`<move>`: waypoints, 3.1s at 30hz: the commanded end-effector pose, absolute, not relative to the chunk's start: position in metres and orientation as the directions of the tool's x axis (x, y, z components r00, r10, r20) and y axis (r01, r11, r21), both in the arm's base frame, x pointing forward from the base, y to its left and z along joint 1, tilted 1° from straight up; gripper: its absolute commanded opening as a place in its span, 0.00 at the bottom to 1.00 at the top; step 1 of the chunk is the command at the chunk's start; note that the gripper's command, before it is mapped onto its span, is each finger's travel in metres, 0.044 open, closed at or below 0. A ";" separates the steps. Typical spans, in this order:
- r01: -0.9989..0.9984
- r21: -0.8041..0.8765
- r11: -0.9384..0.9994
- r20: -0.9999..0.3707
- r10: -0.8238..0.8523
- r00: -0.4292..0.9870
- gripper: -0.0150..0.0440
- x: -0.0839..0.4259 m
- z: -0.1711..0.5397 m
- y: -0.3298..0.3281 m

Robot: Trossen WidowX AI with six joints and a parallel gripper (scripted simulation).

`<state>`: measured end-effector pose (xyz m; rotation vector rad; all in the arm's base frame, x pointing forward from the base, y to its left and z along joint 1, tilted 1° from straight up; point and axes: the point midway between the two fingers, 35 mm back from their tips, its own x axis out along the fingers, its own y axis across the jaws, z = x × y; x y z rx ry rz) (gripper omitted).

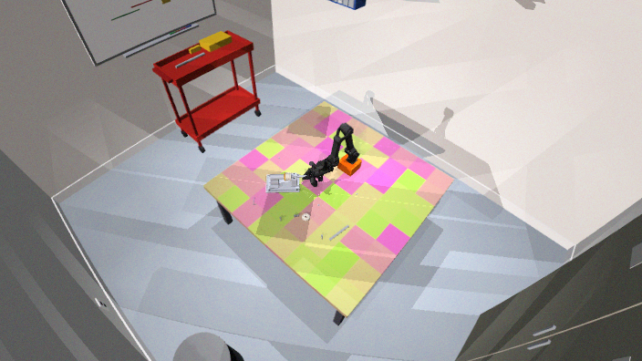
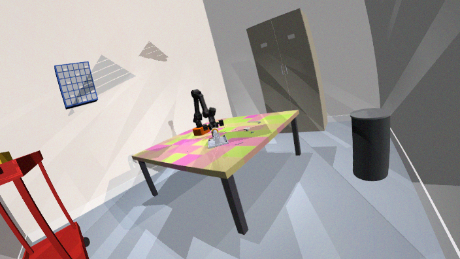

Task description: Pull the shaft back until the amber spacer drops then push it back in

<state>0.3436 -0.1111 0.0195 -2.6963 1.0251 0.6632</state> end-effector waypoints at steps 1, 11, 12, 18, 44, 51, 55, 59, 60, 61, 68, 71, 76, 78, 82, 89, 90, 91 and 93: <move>-0.669 -0.014 -0.743 -0.468 -0.586 0.661 0.25 0.343 0.019 -0.111; -0.669 -0.014 -0.743 -0.468 -0.586 0.661 0.25 0.342 0.019 -0.110; -0.669 -0.014 -0.743 -0.468 -0.586 0.661 0.25 0.342 0.019 -0.110; -0.669 -0.014 -0.743 -0.468 -0.586 0.661 0.25 0.341 0.019 -0.109; -0.669 -0.014 -0.743 -0.468 -0.586 0.661 0.25 0.339 0.019 -0.108; -0.669 -0.014 -0.743 -0.468 -0.586 0.661 0.25 0.339 0.019 -0.107; -0.669 -0.014 -0.743 -0.468 -0.586 0.661 0.25 0.338 0.019 -0.107; -0.669 -0.014 -0.743 -0.468 -0.586 0.661 0.25 0.338 0.019 -0.107; -0.669 -0.014 -0.743 -0.468 -0.586 0.661 0.25 0.338 0.019 -0.107; -0.669 -0.014 -0.743 -0.468 -0.586 0.661 0.25 0.338 0.019 -0.106; -0.669 -0.014 -0.743 -0.468 -0.586 0.661 0.25 0.337 0.019 -0.106; -0.669 -0.014 -0.743 -0.468 -0.586 0.661 0.25 0.337 0.019 -0.106; -0.669 -0.014 -0.743 -0.468 -0.586 0.661 0.25 0.337 0.019 -0.105; -0.669 -0.014 -0.743 -0.468 -0.586 0.661 0.25 0.337 0.019 -0.105; -0.669 -0.014 -0.743 -0.468 -0.586 0.661 0.25 0.336 0.019 -0.105; -0.669 -0.014 -0.743 -0.468 -0.586 0.661 0.25 0.336 0.019 -0.105; -0.669 -0.014 -0.743 -0.468 -0.586 0.661 0.25 0.336 0.019 -0.104; -0.669 -0.014 -0.743 -0.468 -0.586 0.661 0.25 0.336 0.019 -0.104; -0.669 -0.014 -0.743 -0.468 -0.586 0.661 0.25 0.336 0.019 -0.104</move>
